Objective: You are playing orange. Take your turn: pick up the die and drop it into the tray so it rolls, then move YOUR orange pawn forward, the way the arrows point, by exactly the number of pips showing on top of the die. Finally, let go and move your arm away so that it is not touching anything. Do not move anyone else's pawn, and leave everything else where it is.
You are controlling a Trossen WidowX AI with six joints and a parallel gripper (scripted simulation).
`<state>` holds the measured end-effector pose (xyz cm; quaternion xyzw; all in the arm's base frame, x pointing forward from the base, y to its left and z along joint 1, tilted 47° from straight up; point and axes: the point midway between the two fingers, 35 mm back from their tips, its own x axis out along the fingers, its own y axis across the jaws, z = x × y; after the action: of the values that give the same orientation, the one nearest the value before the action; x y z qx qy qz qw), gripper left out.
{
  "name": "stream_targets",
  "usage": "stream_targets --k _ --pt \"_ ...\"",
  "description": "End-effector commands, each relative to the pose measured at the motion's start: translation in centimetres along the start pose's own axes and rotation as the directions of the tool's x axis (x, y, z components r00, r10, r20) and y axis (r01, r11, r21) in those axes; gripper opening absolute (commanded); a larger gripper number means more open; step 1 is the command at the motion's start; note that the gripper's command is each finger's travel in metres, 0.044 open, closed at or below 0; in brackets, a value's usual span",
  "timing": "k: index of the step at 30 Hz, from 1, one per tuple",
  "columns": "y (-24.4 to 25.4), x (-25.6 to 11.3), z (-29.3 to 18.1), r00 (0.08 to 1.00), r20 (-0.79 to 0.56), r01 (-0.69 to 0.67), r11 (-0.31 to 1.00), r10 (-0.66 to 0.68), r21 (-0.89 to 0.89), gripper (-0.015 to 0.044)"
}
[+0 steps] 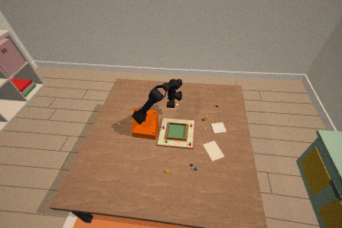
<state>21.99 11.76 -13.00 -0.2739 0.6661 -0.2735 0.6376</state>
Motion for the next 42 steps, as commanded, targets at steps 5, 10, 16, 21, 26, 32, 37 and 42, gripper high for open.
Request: stream_targets --k 5,10,16,21,26,32,37,42 --pt "-2.1 0.2 1.3 1.000 0.002 -0.009 0.983 0.010 -0.185 0.0000" --pt "-3.4 0.4 2.1 1.000 0.003 -0.013 0.951 0.015 -0.310 0.0000" --pt "-5.1 0.7 3.0 1.000 0.005 -0.014 0.892 0.019 -0.451 0.0000" --pt "-6.5 0.9 3.6 1.000 0.007 -0.013 0.828 0.020 -0.561 0.0000" --pt "-8.0 1.3 4.1 1.000 0.008 -0.009 0.750 0.019 -0.661 0.0000" --pt "-9.8 1.7 4.6 1.000 0.009 -0.004 0.642 0.016 -0.767 0.0000" --pt "-11.3 2.1 5.0 1.000 0.009 0.001 0.541 0.012 -0.841 0.0000" --pt "-12.9 2.5 5.2 1.000 0.008 0.005 0.432 0.006 -0.902 0.0000"
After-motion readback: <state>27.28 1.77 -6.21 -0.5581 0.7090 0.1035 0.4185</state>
